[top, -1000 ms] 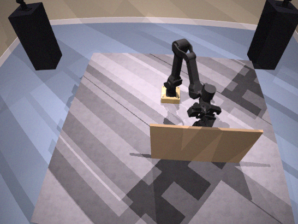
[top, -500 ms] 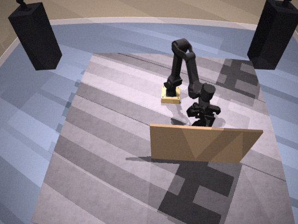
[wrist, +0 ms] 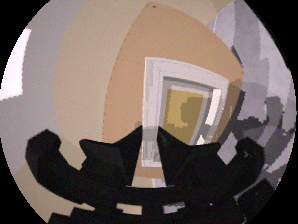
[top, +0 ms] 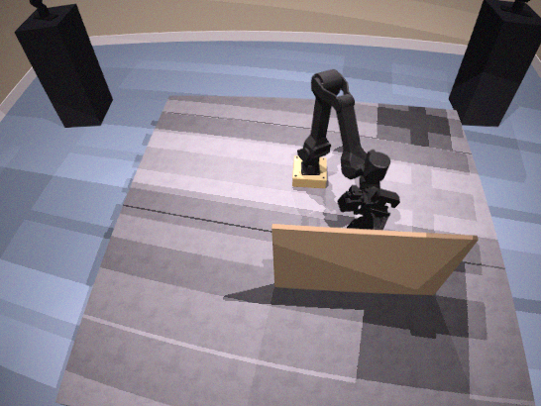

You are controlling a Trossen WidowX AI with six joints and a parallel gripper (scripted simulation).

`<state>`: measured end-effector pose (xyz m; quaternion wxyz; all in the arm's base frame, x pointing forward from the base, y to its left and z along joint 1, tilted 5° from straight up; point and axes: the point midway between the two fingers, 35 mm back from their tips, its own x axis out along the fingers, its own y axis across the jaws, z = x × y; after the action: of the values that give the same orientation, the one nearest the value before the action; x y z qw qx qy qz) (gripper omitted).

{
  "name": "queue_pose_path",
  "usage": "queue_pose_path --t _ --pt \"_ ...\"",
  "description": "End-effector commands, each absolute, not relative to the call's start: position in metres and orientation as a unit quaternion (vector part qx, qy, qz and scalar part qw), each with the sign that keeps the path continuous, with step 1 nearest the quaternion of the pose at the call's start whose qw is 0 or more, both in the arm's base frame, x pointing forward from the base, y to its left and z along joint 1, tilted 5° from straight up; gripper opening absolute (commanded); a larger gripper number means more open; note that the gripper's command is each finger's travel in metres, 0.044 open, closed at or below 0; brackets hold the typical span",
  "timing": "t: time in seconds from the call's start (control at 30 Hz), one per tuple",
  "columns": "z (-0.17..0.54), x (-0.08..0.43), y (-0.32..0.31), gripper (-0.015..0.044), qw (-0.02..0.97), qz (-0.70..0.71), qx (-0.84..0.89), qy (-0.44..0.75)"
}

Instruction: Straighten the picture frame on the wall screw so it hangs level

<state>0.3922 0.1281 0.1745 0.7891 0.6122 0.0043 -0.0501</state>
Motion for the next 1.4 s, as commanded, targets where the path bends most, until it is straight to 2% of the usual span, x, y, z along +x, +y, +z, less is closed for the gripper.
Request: queue_pose_path --t 0.0,1.37 --pt "0.1782 0.3920 0.1280 0.0000 0.789 -0.044 0.613 0.000" --pt "0.1686 0.3911 0.1252 0.0000 0.786 -0.048 0.616 0.000"
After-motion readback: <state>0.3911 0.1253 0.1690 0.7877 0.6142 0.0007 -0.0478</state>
